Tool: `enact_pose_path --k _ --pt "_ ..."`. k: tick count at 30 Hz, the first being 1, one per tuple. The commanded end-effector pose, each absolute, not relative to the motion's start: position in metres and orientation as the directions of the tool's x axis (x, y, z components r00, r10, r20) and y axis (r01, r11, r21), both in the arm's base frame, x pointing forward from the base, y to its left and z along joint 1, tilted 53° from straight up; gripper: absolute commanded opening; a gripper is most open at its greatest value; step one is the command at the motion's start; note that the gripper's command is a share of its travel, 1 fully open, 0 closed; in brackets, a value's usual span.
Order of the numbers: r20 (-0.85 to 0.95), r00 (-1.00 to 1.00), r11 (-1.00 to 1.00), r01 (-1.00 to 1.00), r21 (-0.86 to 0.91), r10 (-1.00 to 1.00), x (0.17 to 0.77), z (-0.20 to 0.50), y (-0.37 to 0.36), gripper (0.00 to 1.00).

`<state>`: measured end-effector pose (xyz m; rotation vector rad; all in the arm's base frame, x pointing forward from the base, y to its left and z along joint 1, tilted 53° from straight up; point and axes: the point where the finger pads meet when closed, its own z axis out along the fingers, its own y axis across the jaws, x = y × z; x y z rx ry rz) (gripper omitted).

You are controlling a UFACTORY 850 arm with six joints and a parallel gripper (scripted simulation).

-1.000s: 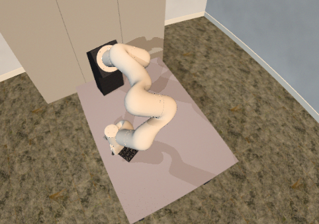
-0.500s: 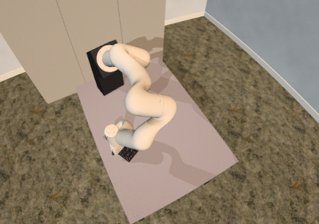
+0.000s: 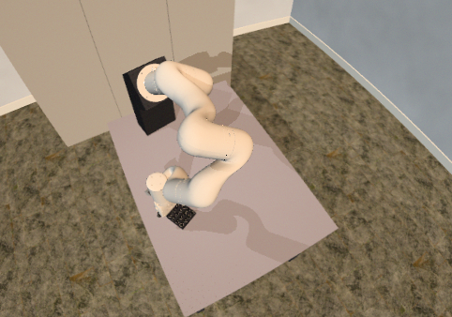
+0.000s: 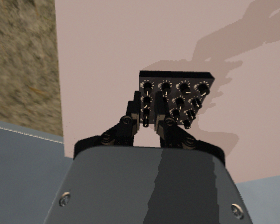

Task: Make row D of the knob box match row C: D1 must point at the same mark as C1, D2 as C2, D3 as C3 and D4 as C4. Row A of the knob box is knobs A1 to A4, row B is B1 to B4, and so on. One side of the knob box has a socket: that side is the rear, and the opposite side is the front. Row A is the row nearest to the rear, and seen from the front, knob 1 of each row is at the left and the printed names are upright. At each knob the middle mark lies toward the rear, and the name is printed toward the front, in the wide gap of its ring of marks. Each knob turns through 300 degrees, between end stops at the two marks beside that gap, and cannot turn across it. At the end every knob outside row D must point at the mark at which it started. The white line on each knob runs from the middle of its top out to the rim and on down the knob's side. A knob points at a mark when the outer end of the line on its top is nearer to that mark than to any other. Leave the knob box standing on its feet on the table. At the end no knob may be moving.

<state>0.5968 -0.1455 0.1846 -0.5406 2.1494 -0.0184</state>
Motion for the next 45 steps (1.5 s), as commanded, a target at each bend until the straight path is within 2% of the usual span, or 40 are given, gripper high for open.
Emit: enact_pose_path --k 1,18,25,27,29,36,42,44,45 --pt "-0.771 -0.506 0.905 -0.372 -0.208 -0.385 0.592 0.189 -0.147 0.19" --pt "-0.771 -0.505 0.903 -0.374 -0.211 -0.389 0.591 0.19 -0.147 0.19" --pt "-0.709 -0.415 0.801 -0.473 -0.367 -0.57 0.595 0.199 -0.144 0.19" --pt "-0.709 -0.415 0.801 -0.473 -0.367 -0.57 0.595 0.199 -0.144 0.19" --pt "-0.66 -0.354 0.726 -0.521 -0.45 -0.663 0.597 0.205 -0.142 0.19" --pt "-0.545 -0.231 0.562 -0.586 -0.583 -0.806 0.601 0.215 -0.138 0.19" --pt "-0.414 -0.105 0.385 -0.622 -0.682 -0.904 0.604 0.225 -0.135 0.19" --pt "-0.414 -0.105 0.385 -0.622 -0.682 -0.904 0.604 0.225 -0.135 0.19" --pt "-0.346 -0.045 0.296 -0.629 -0.719 -0.937 0.606 0.229 -0.133 0.19"
